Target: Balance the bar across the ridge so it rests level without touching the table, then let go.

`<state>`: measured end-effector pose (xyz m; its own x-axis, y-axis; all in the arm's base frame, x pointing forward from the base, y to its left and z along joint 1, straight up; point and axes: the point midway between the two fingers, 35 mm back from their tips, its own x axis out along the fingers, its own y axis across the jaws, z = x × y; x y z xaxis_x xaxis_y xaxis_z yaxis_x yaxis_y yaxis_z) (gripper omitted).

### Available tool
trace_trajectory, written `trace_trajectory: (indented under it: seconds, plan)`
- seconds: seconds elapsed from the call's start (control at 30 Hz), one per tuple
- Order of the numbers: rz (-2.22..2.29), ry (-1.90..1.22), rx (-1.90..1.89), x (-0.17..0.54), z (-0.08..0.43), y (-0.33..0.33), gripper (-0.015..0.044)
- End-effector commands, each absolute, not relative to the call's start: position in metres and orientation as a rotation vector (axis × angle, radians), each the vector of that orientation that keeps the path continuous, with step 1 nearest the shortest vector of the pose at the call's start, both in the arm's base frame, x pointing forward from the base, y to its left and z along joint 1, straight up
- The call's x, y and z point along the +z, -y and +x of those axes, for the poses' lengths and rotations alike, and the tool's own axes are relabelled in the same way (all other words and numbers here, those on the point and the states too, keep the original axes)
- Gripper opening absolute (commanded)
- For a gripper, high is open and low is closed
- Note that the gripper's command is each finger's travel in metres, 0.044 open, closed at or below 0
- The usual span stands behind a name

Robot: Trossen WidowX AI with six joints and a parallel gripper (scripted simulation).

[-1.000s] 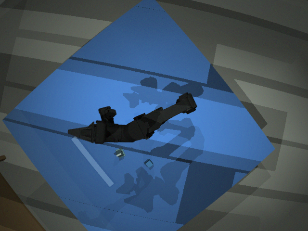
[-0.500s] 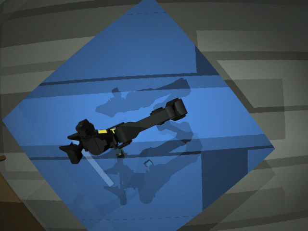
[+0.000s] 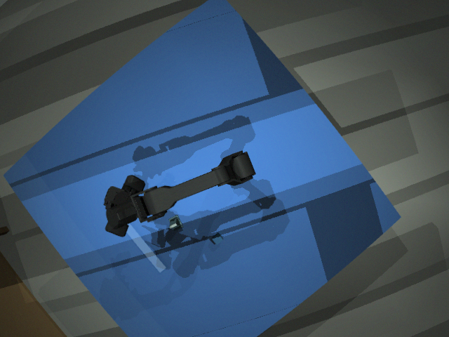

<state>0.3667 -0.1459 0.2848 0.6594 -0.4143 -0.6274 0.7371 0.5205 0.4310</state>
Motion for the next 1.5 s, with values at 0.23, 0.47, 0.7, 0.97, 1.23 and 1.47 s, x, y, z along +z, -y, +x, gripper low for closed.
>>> trace_trajectory:
  seconds: [0.23,0.47,0.7,0.97,1.23,1.47]
  plan:
    - [0.557,-1.016,-0.65,0.187,0.345,0.135,0.0315]
    - [0.483,-1.338,-0.536,0.139,0.318,0.122,0.0315]
    - [0.456,-1.489,-0.459,0.12,0.303,0.114,0.0315]
    - [0.456,-1.489,-0.459,0.097,0.304,0.115,0.0315]
    - [0.456,-1.489,-0.459,0.075,0.304,0.115,0.0315]
    - [0.456,-1.489,-0.459,0.067,0.304,0.115,0.0315]
